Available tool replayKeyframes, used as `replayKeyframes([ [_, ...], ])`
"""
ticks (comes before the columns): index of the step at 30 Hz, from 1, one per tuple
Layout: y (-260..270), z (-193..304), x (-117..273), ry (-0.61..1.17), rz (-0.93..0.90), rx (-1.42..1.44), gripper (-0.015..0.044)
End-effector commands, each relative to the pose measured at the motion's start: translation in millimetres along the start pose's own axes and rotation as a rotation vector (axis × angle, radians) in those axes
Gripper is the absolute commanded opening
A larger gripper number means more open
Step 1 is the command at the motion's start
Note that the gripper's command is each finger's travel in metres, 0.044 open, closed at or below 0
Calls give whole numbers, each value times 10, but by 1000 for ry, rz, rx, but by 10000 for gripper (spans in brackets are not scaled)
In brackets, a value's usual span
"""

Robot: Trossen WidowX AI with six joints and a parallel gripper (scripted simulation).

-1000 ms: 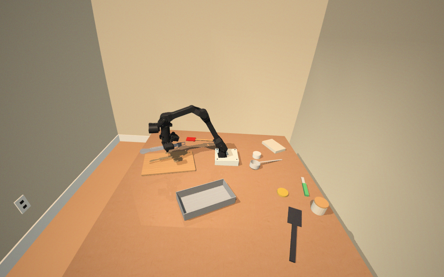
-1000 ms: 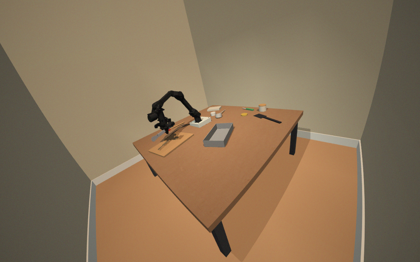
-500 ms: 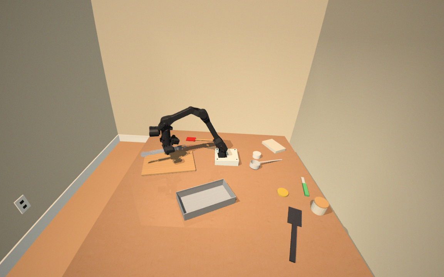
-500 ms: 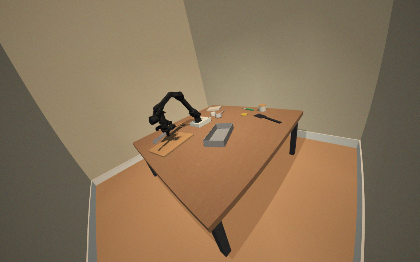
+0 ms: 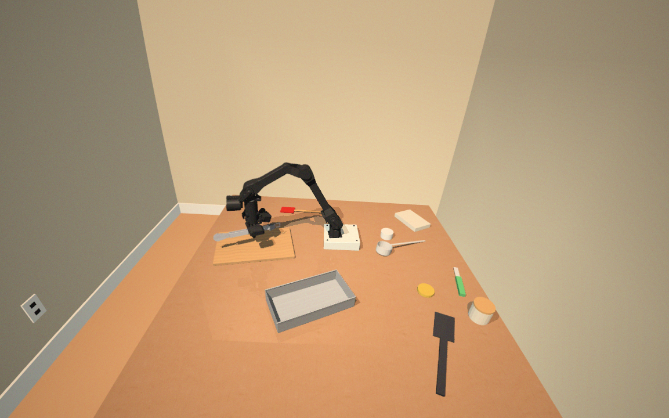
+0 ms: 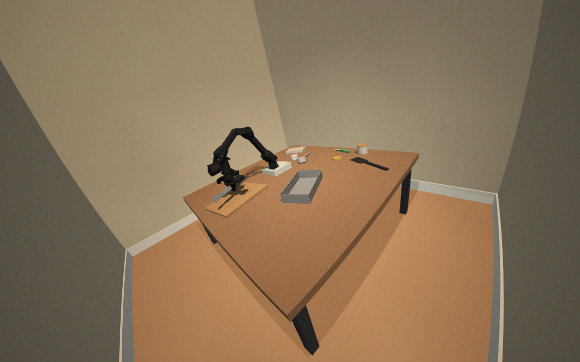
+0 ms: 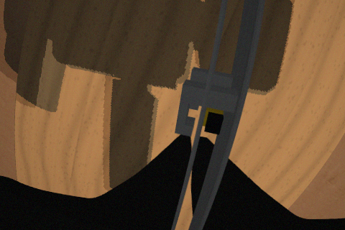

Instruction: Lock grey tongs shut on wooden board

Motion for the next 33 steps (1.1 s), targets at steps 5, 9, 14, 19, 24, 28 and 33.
replayKeyframes([
  [5,1,-19,-90,0,-6,4,-150],
  [9,-5,-19,-85,-3,1,0,-97],
  [14,-5,-19,-85,-3,1,0,34],
  [19,-5,-19,-85,-3,1,0,165],
  [24,-5,-19,-85,-3,1,0,296],
  [28,-5,-19,-85,-3,1,0,401],
  [33,-18,-62,-27,-3,1,0,440],
])
Point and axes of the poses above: the point midway between the two fingers, 35 mm back from their tips, its own x axis back along the fingers, its own y axis across the jaws, z = x × y, the point moved 7 cm from there along x, back along the fingers, and after that the axes turned 3 degrees about x, right-handed, at the moved point
